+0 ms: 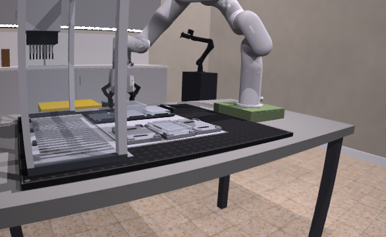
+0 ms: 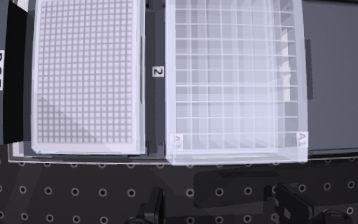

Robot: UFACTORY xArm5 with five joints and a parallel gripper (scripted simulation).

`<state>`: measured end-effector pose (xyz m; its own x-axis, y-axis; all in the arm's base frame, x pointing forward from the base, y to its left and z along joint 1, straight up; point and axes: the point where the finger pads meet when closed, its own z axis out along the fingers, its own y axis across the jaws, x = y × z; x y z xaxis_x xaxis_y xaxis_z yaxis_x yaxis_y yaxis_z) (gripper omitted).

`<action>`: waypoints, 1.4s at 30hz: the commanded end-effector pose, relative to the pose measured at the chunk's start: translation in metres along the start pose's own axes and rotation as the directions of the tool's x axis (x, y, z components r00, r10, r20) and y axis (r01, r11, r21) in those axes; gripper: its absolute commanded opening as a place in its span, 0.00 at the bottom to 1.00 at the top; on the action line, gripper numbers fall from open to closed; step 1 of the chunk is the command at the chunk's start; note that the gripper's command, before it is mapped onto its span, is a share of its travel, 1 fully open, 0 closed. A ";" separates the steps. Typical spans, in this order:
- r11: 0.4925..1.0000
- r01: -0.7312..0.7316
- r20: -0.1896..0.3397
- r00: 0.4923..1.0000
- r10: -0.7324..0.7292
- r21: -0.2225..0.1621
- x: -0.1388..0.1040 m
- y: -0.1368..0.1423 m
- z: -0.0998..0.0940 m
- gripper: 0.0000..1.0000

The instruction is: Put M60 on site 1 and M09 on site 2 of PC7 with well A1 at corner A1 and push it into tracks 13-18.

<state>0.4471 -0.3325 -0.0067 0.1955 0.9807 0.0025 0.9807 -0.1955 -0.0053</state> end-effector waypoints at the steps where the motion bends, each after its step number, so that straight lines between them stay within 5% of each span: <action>1: 1.000 0.000 0.002 1.000 0.000 -0.004 -0.001 0.002 0.000 1.00; 42: 1.000 0.000 0.002 1.000 0.000 -0.004 0.002 0.002 0.014 1.00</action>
<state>0.4475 -0.3307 -0.0222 0.1956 0.9807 0.0023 0.9807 -0.1956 -0.0050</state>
